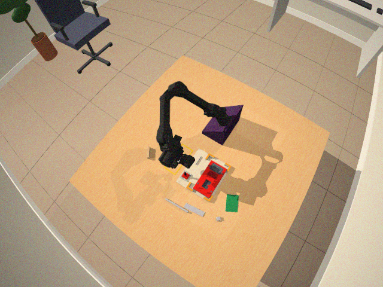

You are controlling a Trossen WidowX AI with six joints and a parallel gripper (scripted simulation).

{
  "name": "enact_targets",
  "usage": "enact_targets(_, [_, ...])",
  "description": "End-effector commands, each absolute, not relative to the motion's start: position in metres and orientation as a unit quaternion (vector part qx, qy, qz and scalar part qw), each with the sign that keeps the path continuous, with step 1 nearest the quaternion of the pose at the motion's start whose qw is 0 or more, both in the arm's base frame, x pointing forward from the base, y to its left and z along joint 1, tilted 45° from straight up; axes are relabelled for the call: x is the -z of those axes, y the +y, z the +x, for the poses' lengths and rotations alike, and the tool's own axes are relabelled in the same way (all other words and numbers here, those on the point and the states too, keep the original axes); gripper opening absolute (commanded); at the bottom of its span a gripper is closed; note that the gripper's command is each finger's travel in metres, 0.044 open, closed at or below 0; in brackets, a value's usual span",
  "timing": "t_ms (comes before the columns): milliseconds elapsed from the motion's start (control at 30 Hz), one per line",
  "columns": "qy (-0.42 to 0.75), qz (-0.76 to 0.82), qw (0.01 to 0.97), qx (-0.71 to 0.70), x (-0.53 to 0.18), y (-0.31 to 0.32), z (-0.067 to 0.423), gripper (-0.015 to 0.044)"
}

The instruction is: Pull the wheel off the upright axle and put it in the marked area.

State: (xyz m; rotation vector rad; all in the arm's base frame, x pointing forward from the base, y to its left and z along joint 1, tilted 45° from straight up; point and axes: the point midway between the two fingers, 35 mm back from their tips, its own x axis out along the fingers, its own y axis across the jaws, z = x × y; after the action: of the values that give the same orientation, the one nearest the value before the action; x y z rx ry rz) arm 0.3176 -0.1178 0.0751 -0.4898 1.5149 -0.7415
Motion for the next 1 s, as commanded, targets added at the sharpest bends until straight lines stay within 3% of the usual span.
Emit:
enact_targets(0, [0.665, -0.218, 0.636, 0.324, -0.083, -0.124, 0.307, 0.0000])
enact_targets(400, [0.664, -0.218, 0.636, 0.326, -0.101, -0.139, 0.283, 0.0000])
enact_targets(967, [0.664, -0.217, 0.637, 0.326, -0.063, -0.175, 0.281, 0.0000])
